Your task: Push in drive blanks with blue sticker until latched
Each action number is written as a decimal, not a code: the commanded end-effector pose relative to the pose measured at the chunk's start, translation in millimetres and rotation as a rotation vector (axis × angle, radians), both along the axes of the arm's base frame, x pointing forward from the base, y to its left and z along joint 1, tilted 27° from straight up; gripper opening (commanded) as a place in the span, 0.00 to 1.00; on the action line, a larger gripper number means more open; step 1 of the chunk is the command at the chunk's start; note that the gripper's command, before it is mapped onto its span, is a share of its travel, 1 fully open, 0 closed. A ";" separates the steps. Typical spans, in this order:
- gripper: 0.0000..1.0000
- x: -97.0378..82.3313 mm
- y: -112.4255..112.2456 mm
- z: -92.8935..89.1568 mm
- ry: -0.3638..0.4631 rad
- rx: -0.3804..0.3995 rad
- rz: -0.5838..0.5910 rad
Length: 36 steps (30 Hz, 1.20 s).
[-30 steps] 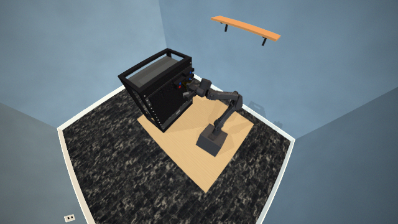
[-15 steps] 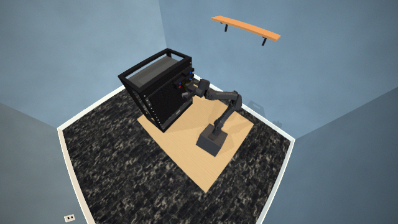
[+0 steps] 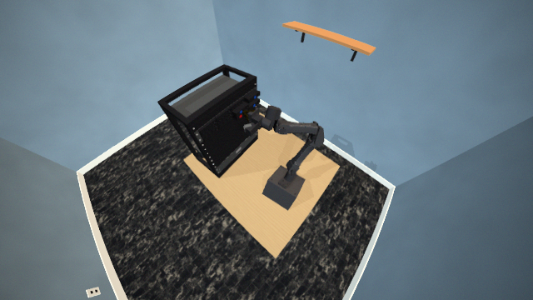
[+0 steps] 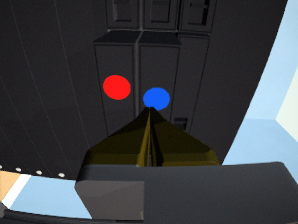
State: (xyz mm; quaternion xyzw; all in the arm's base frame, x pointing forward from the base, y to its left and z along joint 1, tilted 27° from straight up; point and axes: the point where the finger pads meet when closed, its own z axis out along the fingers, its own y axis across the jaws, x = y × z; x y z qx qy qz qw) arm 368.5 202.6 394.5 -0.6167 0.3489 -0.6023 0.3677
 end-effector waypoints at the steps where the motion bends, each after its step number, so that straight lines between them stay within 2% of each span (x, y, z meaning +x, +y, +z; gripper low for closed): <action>1: 0.00 2.0 5.7 20.5 -0.042 0.058 0.027; 6: 0.00 2.7 5.8 19.7 -0.041 0.057 0.026; 13: 0.00 14.4 6.1 22.5 -0.038 0.053 0.020; 36: 0.00 13.7 7.6 22.5 -0.038 0.053 0.024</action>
